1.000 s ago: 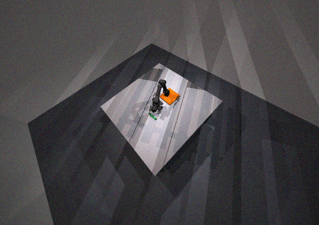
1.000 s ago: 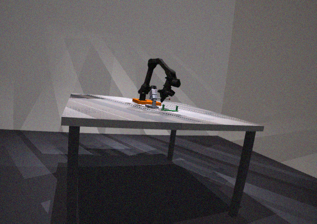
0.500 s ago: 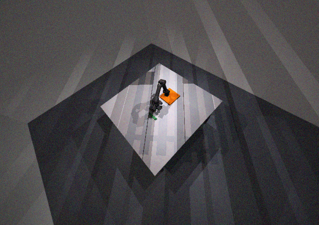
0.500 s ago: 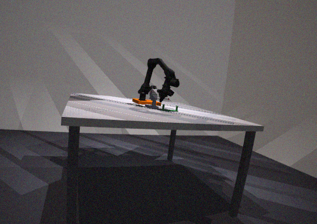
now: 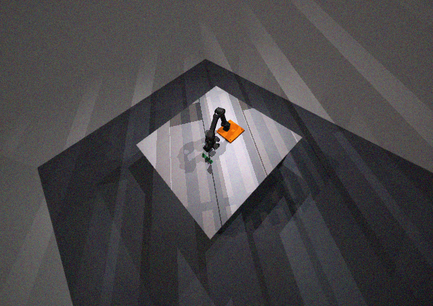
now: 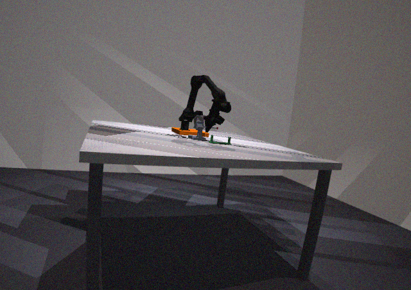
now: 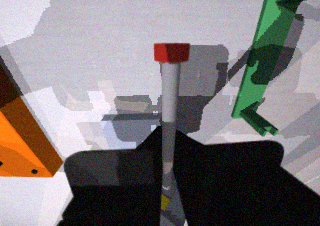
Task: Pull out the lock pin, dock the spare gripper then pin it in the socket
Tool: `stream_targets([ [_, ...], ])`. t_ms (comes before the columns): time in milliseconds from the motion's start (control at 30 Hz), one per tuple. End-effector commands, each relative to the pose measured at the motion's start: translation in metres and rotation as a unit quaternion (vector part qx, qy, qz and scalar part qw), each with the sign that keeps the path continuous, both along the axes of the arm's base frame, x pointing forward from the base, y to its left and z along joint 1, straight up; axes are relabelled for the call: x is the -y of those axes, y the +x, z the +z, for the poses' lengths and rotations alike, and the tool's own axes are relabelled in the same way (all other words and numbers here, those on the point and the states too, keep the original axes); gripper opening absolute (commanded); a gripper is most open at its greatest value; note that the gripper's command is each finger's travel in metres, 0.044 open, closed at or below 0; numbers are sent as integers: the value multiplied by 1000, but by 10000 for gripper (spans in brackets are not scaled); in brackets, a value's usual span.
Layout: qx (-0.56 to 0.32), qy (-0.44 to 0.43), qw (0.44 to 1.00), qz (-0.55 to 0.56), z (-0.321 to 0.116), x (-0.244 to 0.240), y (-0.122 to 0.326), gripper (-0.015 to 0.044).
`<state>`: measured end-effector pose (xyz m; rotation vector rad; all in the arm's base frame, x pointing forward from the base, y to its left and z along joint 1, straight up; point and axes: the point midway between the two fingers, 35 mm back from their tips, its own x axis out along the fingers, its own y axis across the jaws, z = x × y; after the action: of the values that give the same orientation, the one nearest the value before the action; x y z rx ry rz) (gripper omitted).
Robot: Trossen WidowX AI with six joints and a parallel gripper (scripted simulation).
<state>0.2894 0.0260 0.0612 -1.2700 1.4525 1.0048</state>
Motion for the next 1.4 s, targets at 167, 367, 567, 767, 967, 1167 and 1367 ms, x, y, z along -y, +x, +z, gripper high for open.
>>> stream_targets([
  [167,0,-1,1000,2,0,6,0,0],
  [367,-1,-1,1000,2,0,9,-1,0],
  [567,-2,1,1000,-1,0,7,-1,157],
  [767,-2,1,1000,-1,0,7,-1,200],
  [967,-4,1,1000,0,10,0,-1,200],
  [1167,-7,-1,1000,2,20,-9,-2,200],
  [1367,-9,-2,1000,5,32,-18,-1,200],
])
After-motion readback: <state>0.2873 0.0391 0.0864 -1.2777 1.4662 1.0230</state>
